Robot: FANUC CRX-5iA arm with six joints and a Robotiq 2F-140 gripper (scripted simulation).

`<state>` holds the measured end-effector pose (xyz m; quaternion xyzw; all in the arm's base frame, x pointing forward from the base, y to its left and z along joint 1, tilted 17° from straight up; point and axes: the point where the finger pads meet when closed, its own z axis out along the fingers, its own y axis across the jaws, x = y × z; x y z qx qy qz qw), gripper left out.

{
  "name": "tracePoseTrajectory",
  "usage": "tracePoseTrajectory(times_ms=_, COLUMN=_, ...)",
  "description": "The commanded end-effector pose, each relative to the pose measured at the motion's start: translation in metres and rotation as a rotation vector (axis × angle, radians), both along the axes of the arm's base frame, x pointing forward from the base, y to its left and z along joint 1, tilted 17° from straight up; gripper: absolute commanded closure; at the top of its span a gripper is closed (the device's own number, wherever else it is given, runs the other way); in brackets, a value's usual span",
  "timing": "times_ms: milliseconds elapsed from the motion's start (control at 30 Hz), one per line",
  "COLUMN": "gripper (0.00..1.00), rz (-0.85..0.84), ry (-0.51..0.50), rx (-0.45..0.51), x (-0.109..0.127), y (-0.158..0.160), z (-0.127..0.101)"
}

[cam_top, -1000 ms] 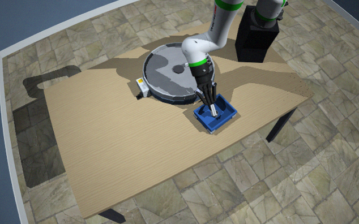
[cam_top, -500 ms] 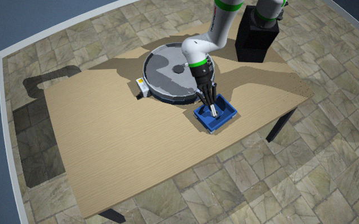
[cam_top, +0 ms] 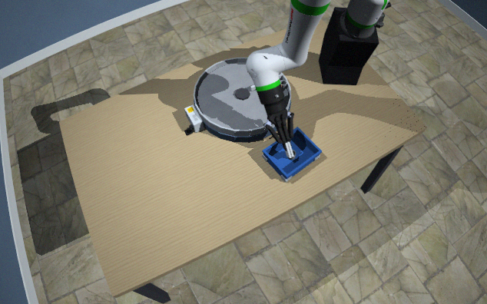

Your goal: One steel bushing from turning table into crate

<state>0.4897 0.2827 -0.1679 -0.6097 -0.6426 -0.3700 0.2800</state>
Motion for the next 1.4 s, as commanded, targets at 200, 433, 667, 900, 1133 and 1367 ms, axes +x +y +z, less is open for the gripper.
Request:
tracePoseTrajectory(times_ms=200, gripper=1.00, rz=0.000, ry=0.000, rx=0.000, x=0.0001, y=-0.0001, z=0.0001)
tracePoseTrajectory(times_ms=433, gripper=1.00, rz=0.000, ry=0.000, rx=0.000, x=0.0001, y=-0.0001, z=0.0001)
tracePoseTrajectory(times_ms=667, gripper=0.93, rz=0.000, ry=0.000, rx=0.000, x=0.0001, y=-0.0001, z=0.0001)
tracePoseTrajectory(times_ms=900, gripper=0.93, rz=0.000, ry=0.000, rx=0.000, x=0.0001, y=-0.0001, z=0.0001)
tracePoseTrajectory(times_ms=1133, gripper=0.93, rz=0.000, ry=0.000, rx=0.000, x=0.0001, y=-0.0001, z=0.0001)
tracePoseTrajectory(times_ms=1367, gripper=0.93, rz=0.000, ry=0.000, rx=0.000, x=0.0001, y=-0.0001, z=0.0001)
